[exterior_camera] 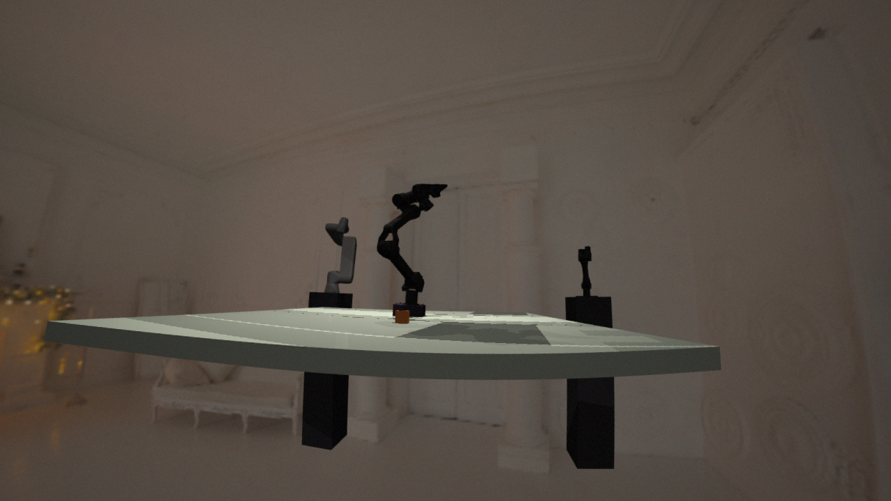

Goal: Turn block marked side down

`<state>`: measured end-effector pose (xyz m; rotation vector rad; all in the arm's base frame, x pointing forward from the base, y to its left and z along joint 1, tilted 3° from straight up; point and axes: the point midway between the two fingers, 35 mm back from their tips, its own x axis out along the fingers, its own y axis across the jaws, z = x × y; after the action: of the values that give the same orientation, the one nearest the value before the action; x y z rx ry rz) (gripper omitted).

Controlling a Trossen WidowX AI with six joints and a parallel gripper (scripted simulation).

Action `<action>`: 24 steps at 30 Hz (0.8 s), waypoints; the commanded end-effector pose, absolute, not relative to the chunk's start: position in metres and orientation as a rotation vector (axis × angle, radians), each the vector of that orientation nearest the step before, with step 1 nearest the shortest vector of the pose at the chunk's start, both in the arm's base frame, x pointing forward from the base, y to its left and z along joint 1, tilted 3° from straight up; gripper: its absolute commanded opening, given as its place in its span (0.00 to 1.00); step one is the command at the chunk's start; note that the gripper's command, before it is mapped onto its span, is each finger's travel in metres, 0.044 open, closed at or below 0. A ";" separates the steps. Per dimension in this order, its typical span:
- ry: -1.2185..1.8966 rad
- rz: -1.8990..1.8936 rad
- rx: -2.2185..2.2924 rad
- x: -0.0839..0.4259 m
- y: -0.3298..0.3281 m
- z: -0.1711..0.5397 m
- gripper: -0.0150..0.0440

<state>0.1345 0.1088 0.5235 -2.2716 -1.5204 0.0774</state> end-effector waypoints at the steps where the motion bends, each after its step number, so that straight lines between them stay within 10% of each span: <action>1: -1.517 0.064 -2.282 0.134 0.108 0.524 0.98; 24: -0.805 -1.722 -3.516 0.050 0.193 0.587 1.00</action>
<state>0.0530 0.1636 0.5888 -3.3702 -0.9262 -1.4475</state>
